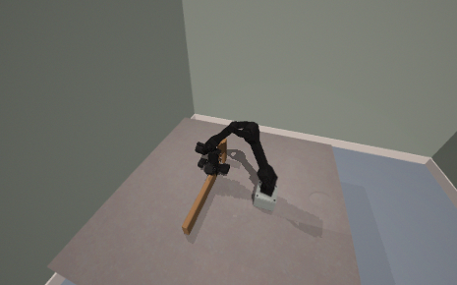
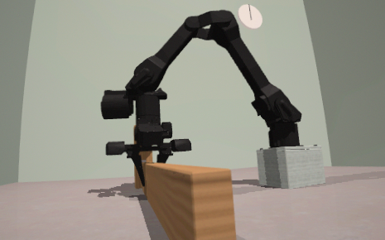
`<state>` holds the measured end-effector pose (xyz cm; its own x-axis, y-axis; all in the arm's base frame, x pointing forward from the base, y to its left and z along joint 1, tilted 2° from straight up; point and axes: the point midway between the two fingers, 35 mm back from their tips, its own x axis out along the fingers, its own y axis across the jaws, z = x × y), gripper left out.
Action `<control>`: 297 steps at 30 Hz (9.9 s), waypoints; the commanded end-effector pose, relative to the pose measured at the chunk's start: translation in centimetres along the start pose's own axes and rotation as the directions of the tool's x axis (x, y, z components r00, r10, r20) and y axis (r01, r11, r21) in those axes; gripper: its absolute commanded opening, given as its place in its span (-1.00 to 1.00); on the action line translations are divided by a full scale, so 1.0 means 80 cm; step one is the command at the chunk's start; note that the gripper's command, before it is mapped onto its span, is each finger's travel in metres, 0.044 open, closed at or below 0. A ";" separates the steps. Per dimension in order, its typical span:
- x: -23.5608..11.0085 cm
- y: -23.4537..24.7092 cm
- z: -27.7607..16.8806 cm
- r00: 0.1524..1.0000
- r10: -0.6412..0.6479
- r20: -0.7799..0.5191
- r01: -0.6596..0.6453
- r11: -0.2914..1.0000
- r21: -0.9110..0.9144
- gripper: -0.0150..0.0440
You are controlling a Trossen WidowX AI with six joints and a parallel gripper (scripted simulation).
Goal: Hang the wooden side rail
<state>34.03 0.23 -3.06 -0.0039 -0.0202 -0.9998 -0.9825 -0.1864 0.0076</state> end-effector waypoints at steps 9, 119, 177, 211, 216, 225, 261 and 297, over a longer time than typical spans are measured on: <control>-0.007 -0.003 0.000 1.000 -0.009 0.000 0.009 1.000 -0.012 -0.49; -0.030 -0.003 0.000 1.000 -0.009 0.000 0.009 1.000 -0.012 -0.49; -0.042 -0.003 0.000 1.000 -0.009 0.000 0.009 1.000 -0.012 -0.49; -0.042 -0.007 -0.004 1.000 -0.009 -0.001 0.009 1.000 -0.012 -0.49; -0.042 -0.007 -0.004 1.000 -0.009 -0.001 0.009 1.000 -0.012 -0.49; -0.043 -0.009 -0.006 1.000 -0.010 -0.001 0.010 1.000 -0.012 -0.49; -0.042 -0.011 -0.010 1.000 -0.010 -0.001 0.010 1.000 -0.012 -0.49; -0.039 -0.006 -0.015 1.000 -0.009 -0.001 0.009 1.000 -0.012 -0.49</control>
<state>34.62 -0.71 -0.25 -0.0064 -0.0163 -0.9998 -0.9804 -0.1966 0.0095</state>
